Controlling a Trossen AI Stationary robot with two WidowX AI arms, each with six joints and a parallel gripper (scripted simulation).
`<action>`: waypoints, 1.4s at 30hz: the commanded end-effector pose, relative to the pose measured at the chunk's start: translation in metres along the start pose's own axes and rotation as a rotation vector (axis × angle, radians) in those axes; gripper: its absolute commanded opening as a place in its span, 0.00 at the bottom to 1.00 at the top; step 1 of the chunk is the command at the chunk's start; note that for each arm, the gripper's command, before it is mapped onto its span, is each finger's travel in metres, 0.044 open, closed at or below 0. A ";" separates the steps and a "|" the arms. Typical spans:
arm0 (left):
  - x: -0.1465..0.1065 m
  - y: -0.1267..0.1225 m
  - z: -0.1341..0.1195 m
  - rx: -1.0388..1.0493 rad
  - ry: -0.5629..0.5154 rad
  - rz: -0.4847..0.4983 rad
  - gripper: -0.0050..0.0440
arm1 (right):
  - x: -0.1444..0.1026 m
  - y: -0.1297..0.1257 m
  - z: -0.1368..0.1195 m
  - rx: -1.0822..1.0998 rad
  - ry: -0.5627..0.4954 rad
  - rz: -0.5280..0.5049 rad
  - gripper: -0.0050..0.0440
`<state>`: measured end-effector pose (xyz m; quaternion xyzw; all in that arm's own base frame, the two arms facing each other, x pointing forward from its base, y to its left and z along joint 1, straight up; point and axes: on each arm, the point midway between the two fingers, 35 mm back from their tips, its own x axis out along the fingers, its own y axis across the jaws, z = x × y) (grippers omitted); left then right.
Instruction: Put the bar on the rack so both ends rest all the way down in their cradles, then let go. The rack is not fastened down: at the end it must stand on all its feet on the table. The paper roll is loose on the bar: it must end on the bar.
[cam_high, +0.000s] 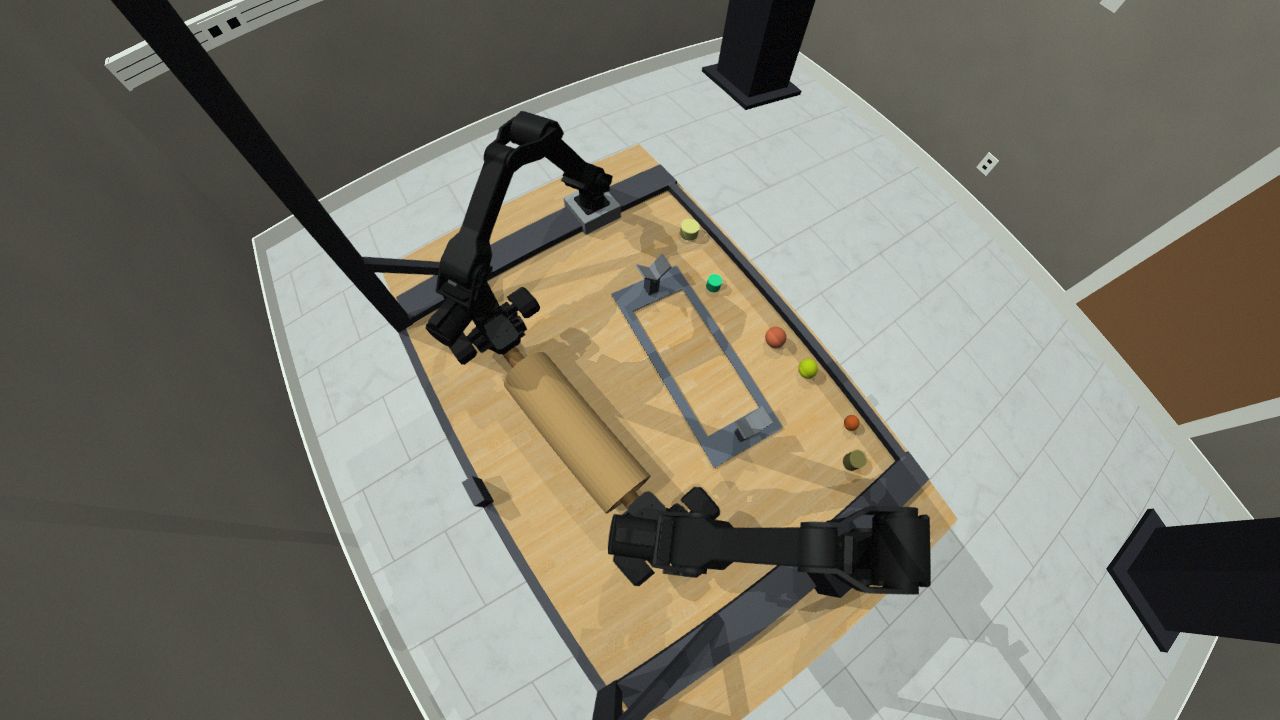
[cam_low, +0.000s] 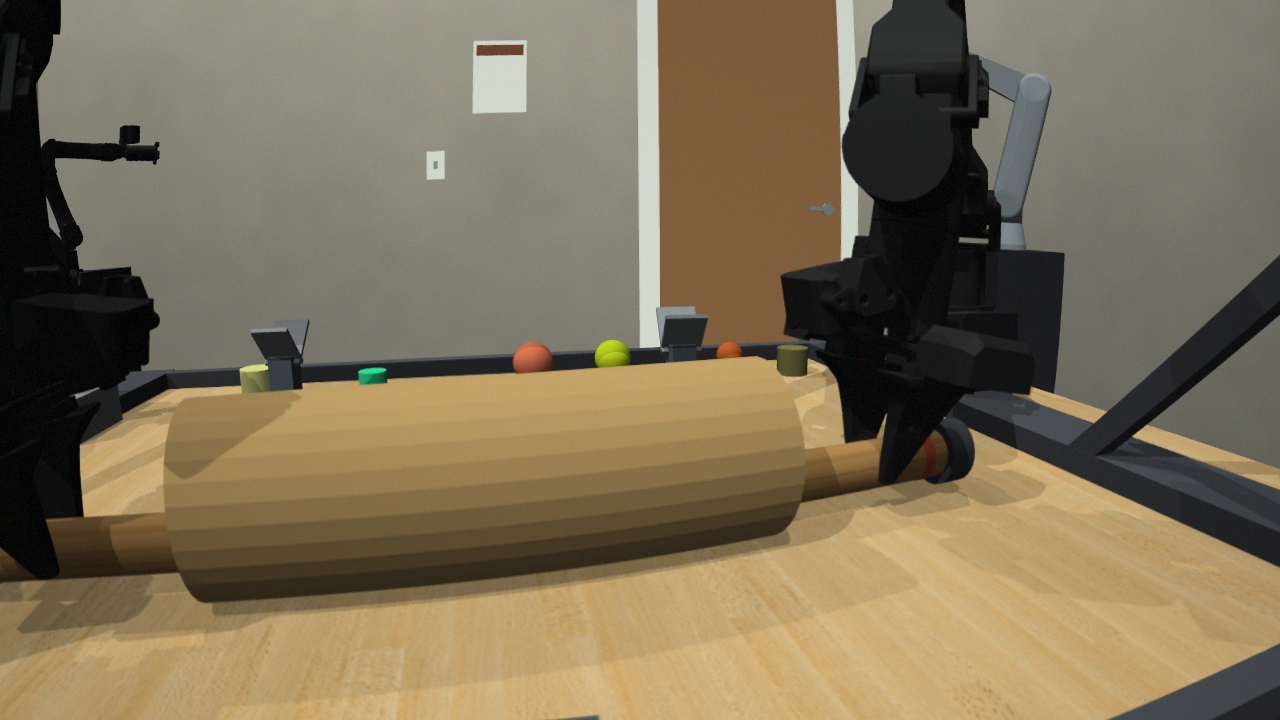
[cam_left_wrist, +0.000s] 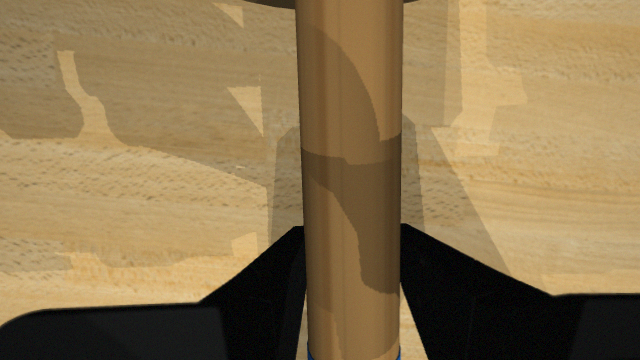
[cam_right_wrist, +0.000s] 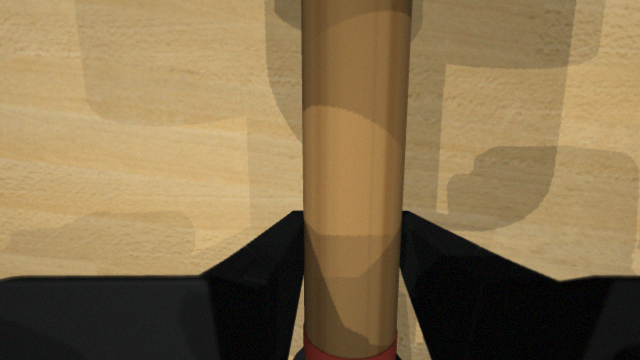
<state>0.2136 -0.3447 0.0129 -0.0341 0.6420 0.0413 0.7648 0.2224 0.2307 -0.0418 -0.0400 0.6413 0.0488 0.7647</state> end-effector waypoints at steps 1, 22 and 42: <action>-0.012 -0.003 0.004 -0.007 -0.011 -0.027 0.20 | -0.002 -0.001 0.000 -0.002 -0.003 0.002 0.20; -0.057 -0.008 0.010 -0.006 -0.017 -0.056 0.20 | -0.050 0.009 0.016 -0.001 -0.036 0.038 0.20; -0.103 -0.007 0.016 -0.007 -0.022 -0.070 0.20 | -0.095 0.009 0.024 0.000 -0.046 0.050 0.20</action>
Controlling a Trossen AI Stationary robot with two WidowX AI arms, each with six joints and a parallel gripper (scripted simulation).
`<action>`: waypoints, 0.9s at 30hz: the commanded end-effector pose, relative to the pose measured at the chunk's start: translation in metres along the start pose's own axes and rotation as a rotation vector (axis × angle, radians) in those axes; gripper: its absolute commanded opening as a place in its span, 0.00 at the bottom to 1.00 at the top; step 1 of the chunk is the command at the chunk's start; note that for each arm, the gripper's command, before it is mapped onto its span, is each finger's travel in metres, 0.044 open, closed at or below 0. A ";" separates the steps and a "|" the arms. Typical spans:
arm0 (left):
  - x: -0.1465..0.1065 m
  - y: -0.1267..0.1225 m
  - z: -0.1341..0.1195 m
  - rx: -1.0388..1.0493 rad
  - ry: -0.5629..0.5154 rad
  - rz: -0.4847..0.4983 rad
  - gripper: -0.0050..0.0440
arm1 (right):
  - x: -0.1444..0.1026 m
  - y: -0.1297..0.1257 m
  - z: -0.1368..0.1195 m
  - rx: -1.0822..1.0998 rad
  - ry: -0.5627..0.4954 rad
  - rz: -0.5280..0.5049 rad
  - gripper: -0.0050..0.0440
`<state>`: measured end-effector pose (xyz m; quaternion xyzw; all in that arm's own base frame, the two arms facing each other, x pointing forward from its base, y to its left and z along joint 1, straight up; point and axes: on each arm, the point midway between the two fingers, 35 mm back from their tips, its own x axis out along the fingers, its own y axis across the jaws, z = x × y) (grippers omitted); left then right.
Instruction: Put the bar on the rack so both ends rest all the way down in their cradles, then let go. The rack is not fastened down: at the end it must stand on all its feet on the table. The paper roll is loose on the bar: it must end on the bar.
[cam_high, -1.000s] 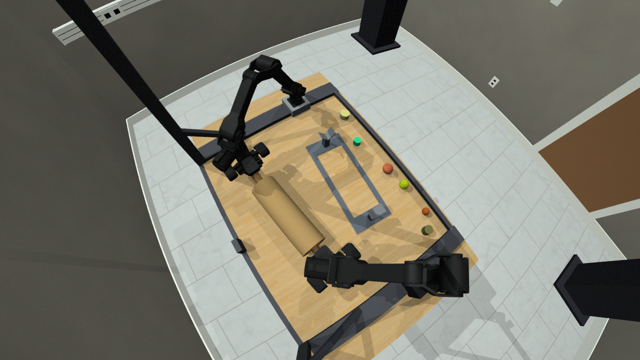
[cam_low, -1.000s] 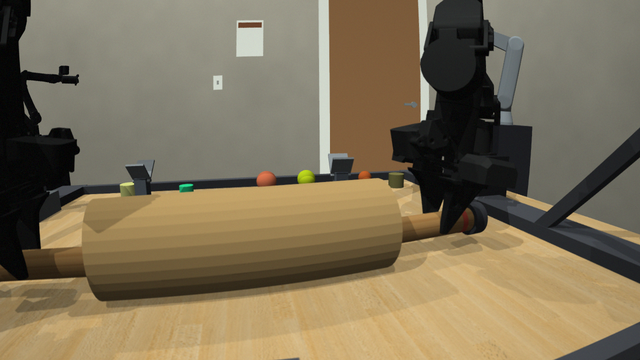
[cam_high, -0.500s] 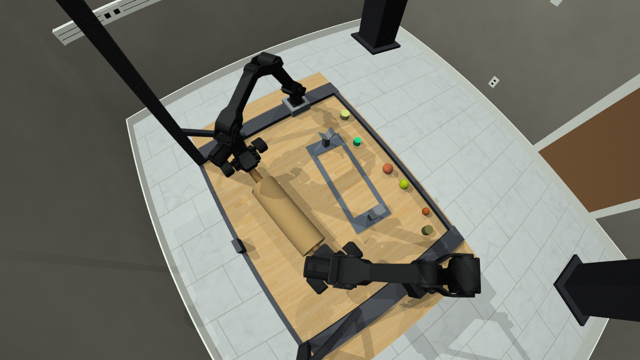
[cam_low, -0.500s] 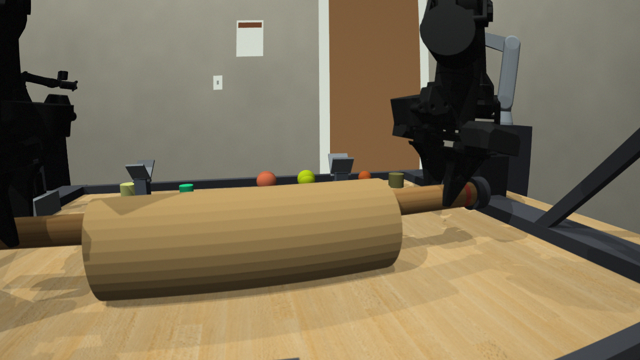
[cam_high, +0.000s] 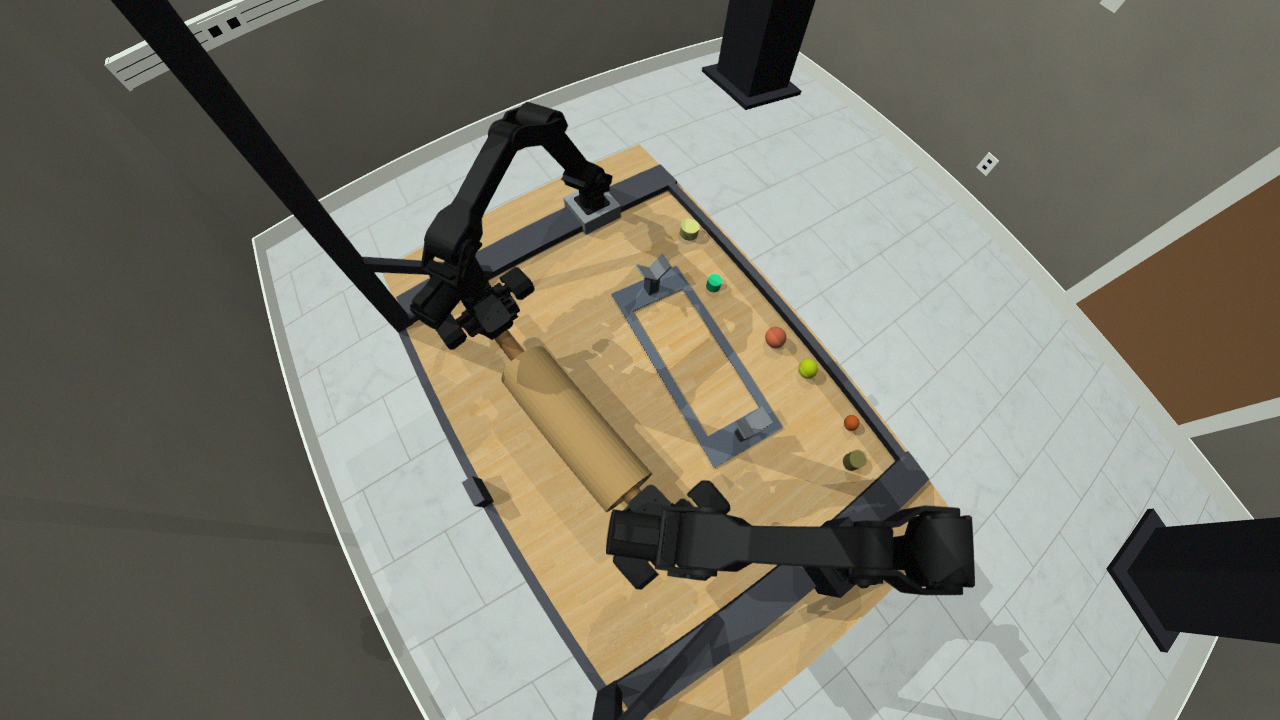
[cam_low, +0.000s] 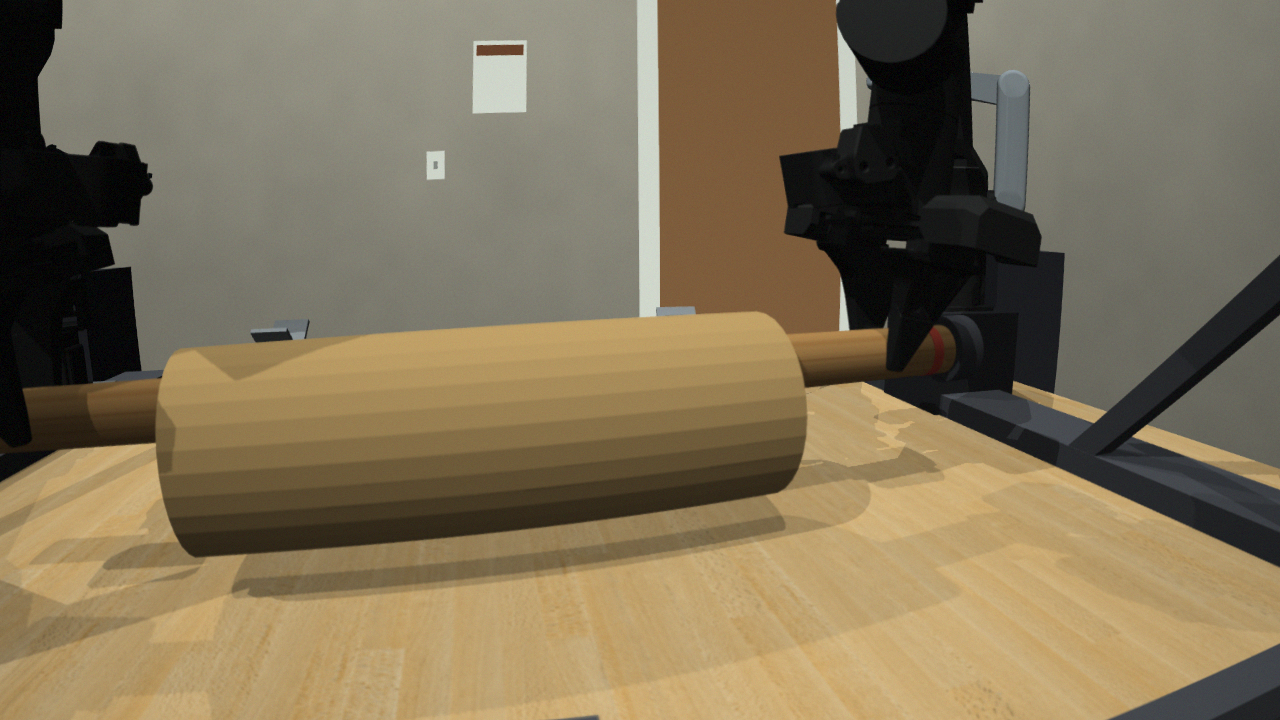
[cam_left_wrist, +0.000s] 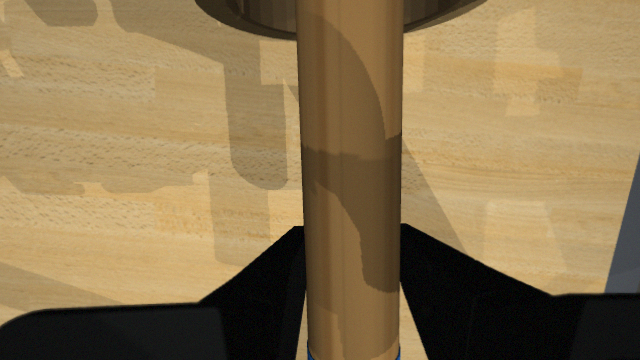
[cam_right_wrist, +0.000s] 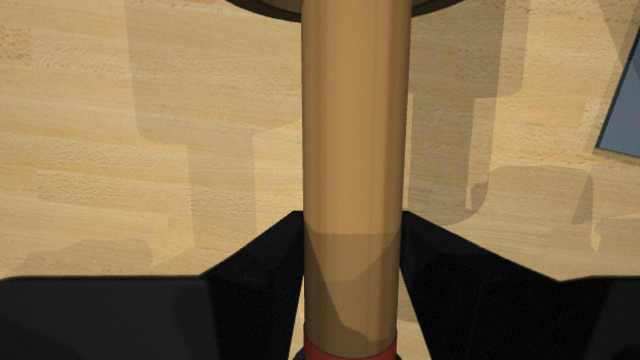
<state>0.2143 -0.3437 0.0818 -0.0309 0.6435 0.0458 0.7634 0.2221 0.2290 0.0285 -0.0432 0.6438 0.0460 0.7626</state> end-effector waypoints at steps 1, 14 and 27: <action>-0.038 -0.008 0.004 -0.007 -0.026 -0.082 0.20 | -0.028 0.011 0.012 0.001 -0.054 0.059 0.20; -0.070 -0.006 0.009 -0.005 -0.028 -0.088 0.20 | -0.060 0.010 0.018 -0.001 -0.059 0.063 0.20; -0.068 -0.005 0.007 -0.006 -0.028 -0.086 0.20 | -0.056 0.010 0.016 0.000 -0.055 0.060 0.20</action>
